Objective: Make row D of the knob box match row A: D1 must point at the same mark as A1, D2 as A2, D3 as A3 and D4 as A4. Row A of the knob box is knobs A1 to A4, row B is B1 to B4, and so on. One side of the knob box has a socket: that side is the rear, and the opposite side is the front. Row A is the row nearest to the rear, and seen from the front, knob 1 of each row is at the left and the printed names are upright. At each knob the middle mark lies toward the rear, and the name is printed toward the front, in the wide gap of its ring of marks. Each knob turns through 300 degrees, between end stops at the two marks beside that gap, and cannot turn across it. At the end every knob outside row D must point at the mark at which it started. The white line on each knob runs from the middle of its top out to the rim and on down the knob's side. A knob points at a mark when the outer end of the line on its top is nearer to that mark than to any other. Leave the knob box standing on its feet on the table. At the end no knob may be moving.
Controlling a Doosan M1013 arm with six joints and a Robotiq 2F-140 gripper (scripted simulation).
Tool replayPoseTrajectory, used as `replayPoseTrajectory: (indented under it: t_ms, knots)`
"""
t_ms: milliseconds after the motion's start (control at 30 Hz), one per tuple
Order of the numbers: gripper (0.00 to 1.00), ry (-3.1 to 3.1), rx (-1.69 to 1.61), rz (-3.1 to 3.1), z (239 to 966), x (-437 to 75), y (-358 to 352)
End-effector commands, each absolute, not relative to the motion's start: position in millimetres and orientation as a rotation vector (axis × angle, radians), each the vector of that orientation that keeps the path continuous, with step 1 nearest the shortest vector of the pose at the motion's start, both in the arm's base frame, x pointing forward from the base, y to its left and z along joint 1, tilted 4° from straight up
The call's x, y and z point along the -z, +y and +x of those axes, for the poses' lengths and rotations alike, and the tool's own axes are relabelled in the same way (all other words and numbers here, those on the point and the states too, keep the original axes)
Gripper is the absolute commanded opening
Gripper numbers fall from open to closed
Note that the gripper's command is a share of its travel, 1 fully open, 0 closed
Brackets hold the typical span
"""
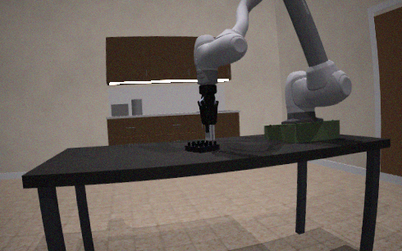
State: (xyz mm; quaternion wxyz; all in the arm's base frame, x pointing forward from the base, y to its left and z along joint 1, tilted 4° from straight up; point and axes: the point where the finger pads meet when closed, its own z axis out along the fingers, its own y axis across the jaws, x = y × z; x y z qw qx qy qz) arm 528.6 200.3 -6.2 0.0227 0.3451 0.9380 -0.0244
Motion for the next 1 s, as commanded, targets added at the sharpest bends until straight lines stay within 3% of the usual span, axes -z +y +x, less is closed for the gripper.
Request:
replayPoseTrajectory:
  t_ms: [0,967]
  knots:
    - [0.12,2.904,0.077,1.068,528.6,7.9,198.8]
    - [0.12,2.904,0.077,1.068,529.0,21.7,197.9]
